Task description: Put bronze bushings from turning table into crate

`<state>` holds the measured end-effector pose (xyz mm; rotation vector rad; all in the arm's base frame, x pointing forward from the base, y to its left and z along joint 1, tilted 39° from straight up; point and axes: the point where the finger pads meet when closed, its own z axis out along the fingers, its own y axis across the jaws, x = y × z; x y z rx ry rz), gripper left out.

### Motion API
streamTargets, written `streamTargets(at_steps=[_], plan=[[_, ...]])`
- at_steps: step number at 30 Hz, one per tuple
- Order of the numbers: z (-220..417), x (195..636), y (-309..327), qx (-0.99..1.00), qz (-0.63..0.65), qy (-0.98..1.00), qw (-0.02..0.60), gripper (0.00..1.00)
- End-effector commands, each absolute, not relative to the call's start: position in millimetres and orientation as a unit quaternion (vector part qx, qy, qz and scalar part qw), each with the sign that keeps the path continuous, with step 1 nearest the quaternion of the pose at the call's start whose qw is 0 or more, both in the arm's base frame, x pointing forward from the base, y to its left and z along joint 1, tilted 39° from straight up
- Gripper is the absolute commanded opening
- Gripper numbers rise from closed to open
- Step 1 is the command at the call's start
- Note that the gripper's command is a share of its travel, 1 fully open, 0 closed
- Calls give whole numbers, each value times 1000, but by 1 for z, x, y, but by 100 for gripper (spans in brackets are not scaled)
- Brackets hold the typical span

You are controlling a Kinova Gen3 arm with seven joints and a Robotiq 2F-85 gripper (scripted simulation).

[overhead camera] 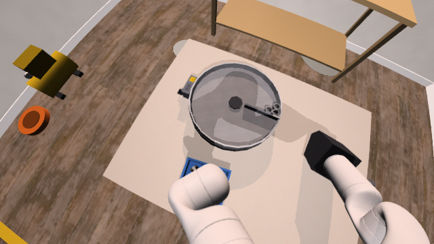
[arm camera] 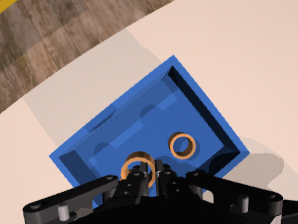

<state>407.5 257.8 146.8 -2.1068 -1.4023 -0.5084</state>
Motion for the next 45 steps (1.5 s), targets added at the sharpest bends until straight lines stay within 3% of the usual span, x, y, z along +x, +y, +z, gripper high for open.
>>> streamTargets(at_steps=[1,45], plan=[[145,407,258,-785,-188,-522,277,0],[127,407,273,-785,-188,-522,277,0]])
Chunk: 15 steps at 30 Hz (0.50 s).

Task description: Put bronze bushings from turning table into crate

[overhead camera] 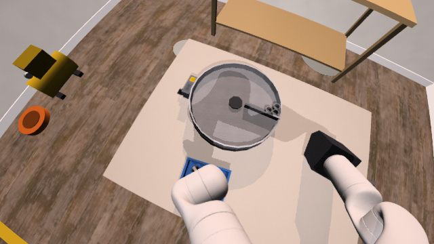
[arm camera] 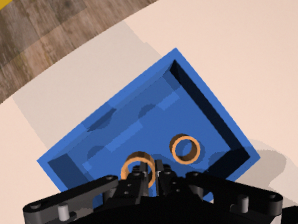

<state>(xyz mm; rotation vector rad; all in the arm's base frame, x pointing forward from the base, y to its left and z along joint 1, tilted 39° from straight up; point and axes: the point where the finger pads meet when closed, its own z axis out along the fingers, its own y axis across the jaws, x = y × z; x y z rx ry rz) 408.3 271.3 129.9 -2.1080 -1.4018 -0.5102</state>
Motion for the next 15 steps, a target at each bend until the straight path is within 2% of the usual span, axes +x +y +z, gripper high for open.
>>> streamTargets(at_steps=[1,15], plan=[[126,407,274,-785,-188,-522,277,0],[123,407,276,-785,-188,-522,277,0]])
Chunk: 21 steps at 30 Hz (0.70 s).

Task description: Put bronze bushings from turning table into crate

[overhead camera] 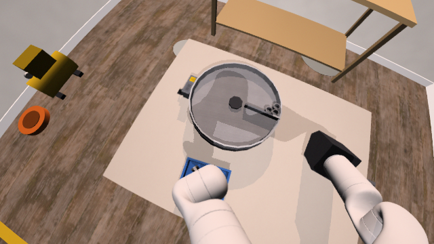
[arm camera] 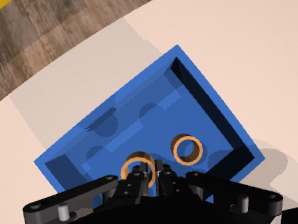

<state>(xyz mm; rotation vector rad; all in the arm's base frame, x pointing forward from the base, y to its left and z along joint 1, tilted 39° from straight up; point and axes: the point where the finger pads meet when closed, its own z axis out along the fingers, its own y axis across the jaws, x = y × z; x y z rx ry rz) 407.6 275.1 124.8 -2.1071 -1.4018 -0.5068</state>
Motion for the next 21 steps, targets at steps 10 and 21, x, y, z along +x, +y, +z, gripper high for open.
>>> streamTargets(at_steps=[10,21], plan=[[119,407,279,-785,-188,-522,277,0],[113,407,285,-785,-188,-522,277,0]])
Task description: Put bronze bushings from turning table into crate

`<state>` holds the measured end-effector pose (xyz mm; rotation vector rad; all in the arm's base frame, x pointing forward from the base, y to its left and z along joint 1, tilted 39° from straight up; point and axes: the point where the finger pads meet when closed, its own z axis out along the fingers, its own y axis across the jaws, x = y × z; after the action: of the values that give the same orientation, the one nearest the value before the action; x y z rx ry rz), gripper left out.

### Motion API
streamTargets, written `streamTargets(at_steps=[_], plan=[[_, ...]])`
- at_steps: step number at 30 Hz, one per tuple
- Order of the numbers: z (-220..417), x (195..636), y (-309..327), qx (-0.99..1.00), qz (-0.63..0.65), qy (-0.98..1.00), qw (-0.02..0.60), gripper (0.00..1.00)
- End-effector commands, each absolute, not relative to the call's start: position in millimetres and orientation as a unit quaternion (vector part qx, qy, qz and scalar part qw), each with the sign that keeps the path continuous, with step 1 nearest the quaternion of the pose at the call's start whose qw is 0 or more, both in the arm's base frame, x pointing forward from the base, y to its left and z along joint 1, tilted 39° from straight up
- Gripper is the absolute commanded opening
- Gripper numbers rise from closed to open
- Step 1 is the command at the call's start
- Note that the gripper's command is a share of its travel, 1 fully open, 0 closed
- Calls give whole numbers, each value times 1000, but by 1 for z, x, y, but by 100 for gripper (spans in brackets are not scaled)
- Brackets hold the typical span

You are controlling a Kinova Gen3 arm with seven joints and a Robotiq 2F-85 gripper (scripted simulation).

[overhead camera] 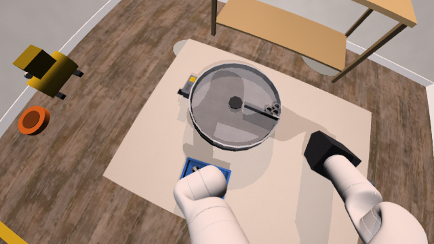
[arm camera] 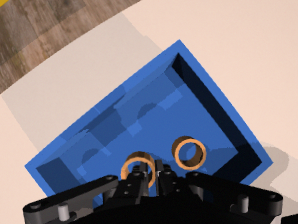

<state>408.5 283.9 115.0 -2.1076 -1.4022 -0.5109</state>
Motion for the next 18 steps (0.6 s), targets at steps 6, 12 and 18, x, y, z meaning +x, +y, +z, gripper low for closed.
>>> streamTargets(at_steps=[6,12,18], plan=[[113,407,285,-785,-188,-522,277,0],[111,408,286,-785,-188,-522,277,0],[106,408,290,-785,-188,-522,277,0]])
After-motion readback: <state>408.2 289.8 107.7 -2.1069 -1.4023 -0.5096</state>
